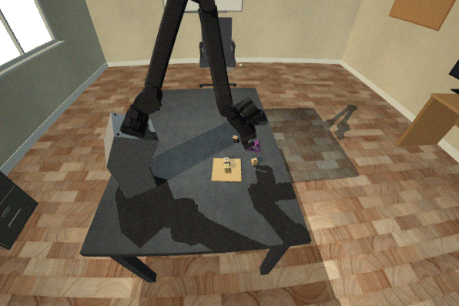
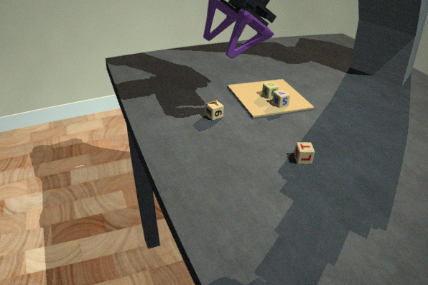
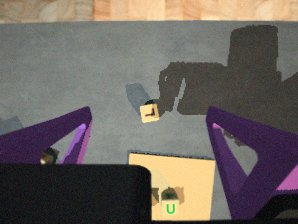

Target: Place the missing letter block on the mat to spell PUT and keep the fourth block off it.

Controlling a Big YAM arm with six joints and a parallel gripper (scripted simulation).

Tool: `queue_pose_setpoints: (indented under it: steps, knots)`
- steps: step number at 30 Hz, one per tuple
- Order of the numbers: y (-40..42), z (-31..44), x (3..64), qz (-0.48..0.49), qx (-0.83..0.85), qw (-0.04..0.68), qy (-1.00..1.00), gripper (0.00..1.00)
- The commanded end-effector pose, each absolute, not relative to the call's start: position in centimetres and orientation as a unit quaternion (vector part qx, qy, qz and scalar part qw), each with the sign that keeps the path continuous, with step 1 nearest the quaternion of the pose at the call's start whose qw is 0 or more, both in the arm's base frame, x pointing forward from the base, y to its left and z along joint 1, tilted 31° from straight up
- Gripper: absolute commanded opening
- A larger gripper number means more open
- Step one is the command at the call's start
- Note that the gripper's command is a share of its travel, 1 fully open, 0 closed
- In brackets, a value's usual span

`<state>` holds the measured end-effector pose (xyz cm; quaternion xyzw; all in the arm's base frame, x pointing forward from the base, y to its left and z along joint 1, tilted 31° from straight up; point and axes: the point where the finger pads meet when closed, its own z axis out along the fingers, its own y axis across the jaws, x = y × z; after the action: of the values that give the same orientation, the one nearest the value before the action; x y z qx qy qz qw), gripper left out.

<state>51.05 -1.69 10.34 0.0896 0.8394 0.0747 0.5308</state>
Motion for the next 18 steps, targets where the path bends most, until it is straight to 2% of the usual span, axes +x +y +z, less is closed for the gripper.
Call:
queue_pose_setpoints:
  steps: [1, 18]
  knots:
    - [-1.66, 11.07, 52.15, 0.071, 0.081, 0.540, 0.835, 1.00]
    - [-1.64, 10.77, 51.89, 0.071, 0.082, 0.537, 0.836, 1.00]
